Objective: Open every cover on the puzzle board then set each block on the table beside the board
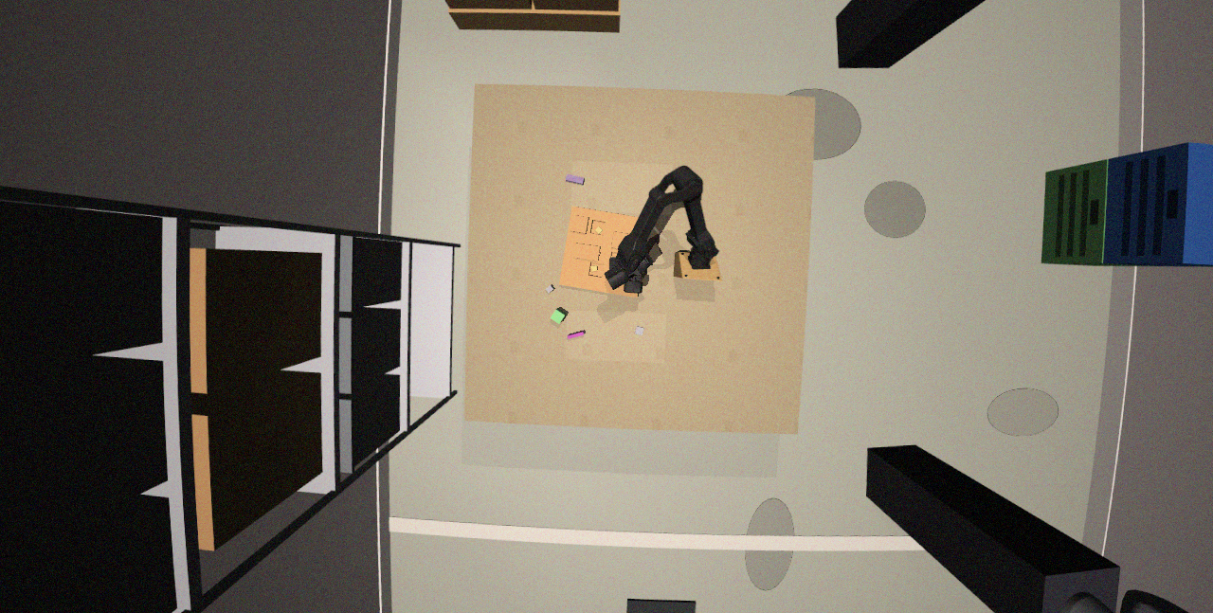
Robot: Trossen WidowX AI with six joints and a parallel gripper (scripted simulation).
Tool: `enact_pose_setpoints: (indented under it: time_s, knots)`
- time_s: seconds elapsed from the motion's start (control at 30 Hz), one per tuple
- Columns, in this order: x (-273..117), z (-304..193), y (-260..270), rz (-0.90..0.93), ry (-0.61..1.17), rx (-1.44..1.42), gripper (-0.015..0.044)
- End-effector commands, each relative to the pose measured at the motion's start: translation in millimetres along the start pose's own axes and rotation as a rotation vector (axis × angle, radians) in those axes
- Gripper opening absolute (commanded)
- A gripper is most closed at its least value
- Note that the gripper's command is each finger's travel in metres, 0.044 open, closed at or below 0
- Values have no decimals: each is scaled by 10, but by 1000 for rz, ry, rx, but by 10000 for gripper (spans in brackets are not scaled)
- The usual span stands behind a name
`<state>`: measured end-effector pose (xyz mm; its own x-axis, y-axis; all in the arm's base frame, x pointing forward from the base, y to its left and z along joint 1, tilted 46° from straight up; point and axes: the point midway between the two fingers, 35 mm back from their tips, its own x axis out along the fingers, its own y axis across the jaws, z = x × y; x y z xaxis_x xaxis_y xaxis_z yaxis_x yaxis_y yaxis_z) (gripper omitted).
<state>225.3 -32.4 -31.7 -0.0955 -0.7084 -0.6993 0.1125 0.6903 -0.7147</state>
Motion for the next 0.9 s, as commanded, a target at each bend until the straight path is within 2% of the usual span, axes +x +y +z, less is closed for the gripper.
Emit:
enact_pose_setpoints:
  time_s: [0.0,0.87]
  knots:
    - [22,3,-2,-2,-2,-5,144]
    - [224,12,-14,-4,-2,-13,144]
